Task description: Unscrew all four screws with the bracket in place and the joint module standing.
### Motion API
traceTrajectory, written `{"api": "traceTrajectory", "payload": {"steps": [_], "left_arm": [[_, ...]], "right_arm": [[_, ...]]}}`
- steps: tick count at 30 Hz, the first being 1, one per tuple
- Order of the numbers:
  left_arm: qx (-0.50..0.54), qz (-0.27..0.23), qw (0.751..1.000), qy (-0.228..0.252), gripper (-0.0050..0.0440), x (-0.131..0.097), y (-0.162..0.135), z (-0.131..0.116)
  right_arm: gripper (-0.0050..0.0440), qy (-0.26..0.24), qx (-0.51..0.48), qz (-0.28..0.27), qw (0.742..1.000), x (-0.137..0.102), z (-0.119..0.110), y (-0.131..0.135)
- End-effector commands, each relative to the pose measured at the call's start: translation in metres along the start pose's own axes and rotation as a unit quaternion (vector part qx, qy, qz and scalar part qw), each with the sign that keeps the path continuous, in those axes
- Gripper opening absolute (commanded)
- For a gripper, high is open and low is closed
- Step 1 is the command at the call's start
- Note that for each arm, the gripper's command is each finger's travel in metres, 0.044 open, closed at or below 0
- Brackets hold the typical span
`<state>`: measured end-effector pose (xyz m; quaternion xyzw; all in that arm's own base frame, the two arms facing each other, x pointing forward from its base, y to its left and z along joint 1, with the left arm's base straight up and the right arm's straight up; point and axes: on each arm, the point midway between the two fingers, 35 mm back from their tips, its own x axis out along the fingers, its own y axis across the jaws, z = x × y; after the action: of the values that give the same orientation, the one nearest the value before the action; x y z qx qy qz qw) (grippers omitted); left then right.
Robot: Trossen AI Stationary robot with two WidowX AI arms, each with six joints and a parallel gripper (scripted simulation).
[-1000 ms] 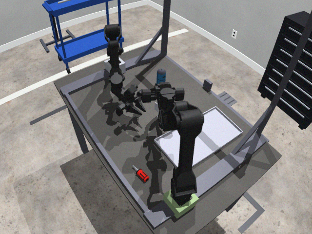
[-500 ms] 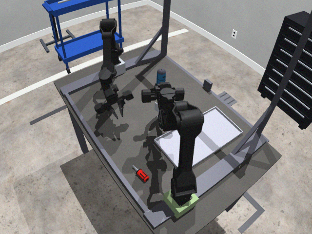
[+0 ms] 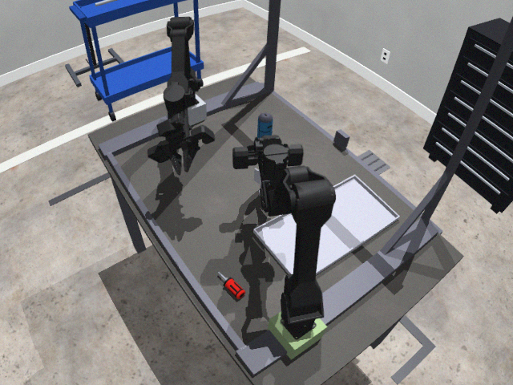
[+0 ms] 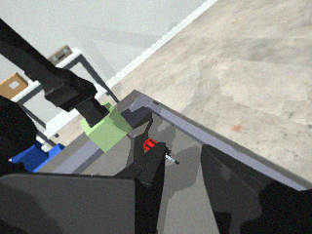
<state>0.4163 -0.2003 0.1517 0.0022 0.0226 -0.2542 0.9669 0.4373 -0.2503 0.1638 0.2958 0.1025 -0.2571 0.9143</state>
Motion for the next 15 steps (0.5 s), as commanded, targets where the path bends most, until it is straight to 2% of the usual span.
{"api": "traceTrajectory", "payload": {"steps": [1, 2, 4, 8, 15], "left_arm": [[0.001, -0.002, 1.000, -0.019, 0.0162, 0.001, -0.001, 0.016], [0.001, -0.002, 1.000, -0.019, 0.0162, 0.001, -0.001, 0.016], [0.001, -0.002, 1.000, -0.019, 0.0162, 0.001, -0.001, 0.016], [0.001, -0.002, 1.000, -0.019, 0.0162, 0.001, -0.001, 0.016], [0.001, -0.002, 1.000, -0.019, 0.0162, 0.001, -0.001, 0.016]], "right_arm": [[0.0100, -0.025, -0.019, 0.039, 0.999, -0.027, 0.031, 0.073], [0.0100, -0.023, -0.032, 0.050, 0.998, -0.032, 0.030, 0.087], [0.0100, -0.023, -0.032, 0.050, 0.998, -0.032, 0.030, 0.087], [0.0100, -0.016, -0.094, 0.113, 0.989, -0.062, 0.019, 0.158], [0.0100, -0.003, -0.135, 0.192, 0.972, -0.112, 0.001, 0.237]]}}
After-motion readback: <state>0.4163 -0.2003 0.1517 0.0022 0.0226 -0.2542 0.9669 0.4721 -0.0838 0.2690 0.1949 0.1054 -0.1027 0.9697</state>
